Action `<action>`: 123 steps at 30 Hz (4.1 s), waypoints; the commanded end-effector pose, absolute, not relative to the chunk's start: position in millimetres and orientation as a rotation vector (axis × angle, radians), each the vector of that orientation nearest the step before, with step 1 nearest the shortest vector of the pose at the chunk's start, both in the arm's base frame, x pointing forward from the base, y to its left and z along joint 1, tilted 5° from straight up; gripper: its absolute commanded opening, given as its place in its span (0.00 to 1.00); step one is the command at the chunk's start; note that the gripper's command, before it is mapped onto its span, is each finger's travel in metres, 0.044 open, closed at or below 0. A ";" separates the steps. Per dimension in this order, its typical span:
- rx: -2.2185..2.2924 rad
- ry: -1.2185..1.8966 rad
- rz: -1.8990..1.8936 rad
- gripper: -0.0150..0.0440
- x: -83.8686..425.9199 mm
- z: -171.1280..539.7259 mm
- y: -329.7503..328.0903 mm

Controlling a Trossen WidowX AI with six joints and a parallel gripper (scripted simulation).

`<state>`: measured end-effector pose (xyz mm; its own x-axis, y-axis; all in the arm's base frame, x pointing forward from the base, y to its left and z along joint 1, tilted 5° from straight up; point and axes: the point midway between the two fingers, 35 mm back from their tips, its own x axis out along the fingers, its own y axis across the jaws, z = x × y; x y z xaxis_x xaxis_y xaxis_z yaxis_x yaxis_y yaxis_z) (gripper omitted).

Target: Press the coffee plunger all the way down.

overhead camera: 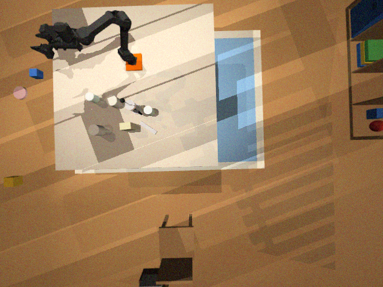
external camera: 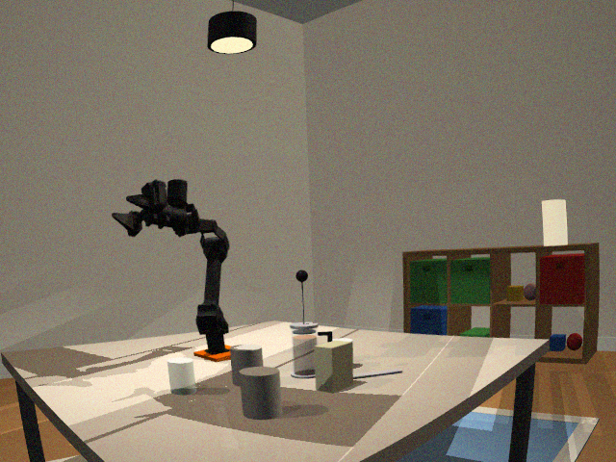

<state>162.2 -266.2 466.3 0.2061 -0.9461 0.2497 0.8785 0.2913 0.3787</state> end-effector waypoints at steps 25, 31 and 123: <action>-0.131 0.496 0.194 1.00 305.1 351.1 100.4; -0.133 0.497 0.199 1.00 307.3 330.4 99.8; -0.137 0.492 0.210 0.46 351.0 226.3 103.7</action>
<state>351.1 104.9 254.4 0.8859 0.1745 -0.4299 -0.2261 0.9715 -0.0717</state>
